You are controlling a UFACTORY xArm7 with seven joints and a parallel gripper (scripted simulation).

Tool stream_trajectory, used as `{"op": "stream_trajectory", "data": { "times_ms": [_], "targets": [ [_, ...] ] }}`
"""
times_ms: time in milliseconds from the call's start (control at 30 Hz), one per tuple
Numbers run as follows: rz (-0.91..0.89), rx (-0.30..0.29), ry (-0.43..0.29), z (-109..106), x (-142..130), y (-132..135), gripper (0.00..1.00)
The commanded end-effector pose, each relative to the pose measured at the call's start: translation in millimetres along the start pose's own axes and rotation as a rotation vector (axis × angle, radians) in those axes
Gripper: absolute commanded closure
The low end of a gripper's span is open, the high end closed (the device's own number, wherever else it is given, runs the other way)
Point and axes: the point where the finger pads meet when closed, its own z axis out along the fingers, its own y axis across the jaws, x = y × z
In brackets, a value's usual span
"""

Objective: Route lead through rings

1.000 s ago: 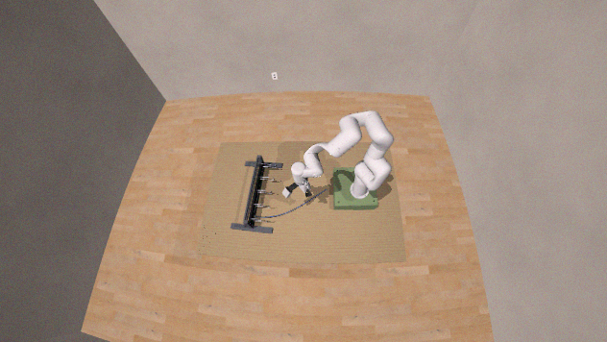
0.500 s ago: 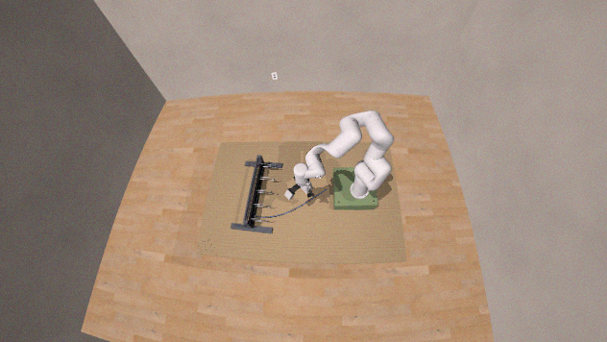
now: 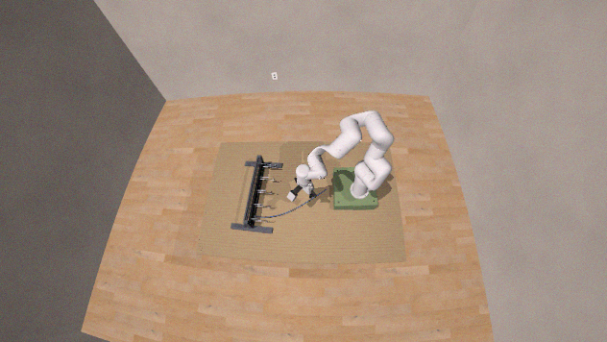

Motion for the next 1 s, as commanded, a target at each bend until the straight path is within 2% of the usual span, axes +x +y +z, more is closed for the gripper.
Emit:
{"op": "stream_trajectory", "data": {
  "times_ms": [0, 967],
  "targets": [
    [-0.028, -0.002, 0.003, 4.0, -1.8, -3.0, 0.00],
    [-0.087, -0.004, 0.008, 12.5, -6.0, -9.4, 0.00]
  ]
}}
